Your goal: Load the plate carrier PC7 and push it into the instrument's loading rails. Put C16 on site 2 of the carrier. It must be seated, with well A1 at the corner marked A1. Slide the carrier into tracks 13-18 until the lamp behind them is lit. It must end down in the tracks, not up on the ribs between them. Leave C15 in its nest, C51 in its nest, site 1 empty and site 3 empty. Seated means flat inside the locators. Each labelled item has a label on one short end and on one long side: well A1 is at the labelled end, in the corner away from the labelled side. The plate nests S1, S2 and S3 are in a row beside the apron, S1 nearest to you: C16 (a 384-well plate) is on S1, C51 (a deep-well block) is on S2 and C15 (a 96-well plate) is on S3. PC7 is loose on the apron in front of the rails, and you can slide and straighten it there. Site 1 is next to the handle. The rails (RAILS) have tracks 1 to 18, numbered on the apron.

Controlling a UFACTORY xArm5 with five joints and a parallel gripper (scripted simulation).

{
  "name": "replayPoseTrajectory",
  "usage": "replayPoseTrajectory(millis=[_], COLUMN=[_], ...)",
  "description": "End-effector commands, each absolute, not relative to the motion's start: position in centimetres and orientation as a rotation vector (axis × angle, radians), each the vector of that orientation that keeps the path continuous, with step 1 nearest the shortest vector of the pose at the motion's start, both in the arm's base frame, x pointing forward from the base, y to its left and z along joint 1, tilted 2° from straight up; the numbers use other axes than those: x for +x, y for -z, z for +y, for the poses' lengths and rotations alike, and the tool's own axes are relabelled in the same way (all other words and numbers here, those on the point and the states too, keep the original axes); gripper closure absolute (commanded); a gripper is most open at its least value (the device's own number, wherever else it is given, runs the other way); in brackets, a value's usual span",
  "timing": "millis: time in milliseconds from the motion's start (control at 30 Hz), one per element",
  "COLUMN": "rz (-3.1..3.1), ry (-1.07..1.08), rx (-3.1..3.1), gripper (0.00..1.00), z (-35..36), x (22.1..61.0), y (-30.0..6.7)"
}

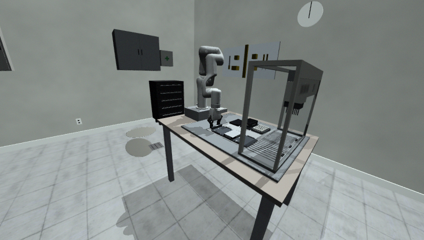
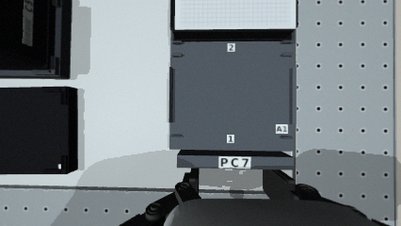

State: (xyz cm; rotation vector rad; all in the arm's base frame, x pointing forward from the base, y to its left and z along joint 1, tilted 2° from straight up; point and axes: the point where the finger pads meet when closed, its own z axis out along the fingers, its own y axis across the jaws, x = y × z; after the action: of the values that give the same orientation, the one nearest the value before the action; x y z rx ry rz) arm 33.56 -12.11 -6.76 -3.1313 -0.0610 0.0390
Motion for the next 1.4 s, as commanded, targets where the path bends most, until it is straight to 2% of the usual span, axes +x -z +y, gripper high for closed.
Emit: replayPoseTrajectory(millis=[0,1367], rz=[-0.061,-0.061], ry=[-0.034,-0.035], rx=[-3.133,-3.133], gripper=[0.19,0.19], z=[-12.1,-12.0], x=[34.1,37.8], y=[6.7,6.8])
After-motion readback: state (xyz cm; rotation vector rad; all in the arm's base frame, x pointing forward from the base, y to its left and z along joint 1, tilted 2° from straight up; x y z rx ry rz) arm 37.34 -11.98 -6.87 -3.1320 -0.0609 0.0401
